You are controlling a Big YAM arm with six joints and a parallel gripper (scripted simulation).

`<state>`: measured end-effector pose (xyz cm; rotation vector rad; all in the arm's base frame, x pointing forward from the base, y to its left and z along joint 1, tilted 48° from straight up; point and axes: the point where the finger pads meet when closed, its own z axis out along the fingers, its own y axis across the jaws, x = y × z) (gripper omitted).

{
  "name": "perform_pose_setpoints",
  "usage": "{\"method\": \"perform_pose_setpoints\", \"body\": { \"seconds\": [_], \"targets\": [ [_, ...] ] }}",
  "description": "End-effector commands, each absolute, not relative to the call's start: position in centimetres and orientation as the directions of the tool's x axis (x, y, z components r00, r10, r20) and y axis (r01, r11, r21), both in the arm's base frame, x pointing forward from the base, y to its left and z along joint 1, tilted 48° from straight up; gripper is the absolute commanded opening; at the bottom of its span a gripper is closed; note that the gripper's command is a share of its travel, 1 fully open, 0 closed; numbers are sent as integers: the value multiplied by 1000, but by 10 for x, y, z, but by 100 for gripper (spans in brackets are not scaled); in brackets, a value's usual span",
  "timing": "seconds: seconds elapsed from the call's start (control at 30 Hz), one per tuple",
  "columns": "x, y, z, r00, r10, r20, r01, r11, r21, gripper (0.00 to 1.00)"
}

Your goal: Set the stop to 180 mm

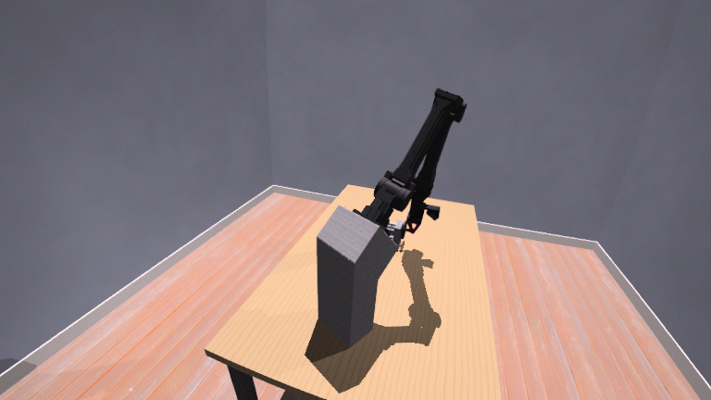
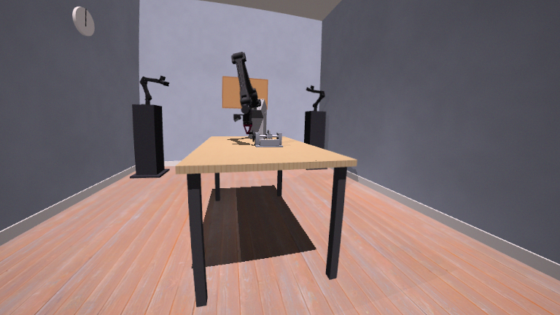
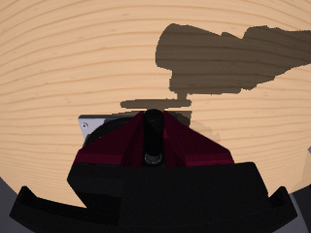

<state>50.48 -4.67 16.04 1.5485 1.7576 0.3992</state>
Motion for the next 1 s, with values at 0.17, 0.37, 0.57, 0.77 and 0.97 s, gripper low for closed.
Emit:
{"method": "perform_pose_setpoints", "body": {
  "seconds": [0.17,0.37,0.57,0.77,0.97],
  "targets": [
    [501,-37,189,12,947,-322,684,227,694,6],
    [506,-36,198,19,947,-320,674,224,704,6],
    [508,-35,200,18,947,-320,674,226,704,6],
    [507,-36,198,15,947,-321,676,227,701,6],
    [504,-41,185,12,945,-328,676,234,699,6]
  ]
}}
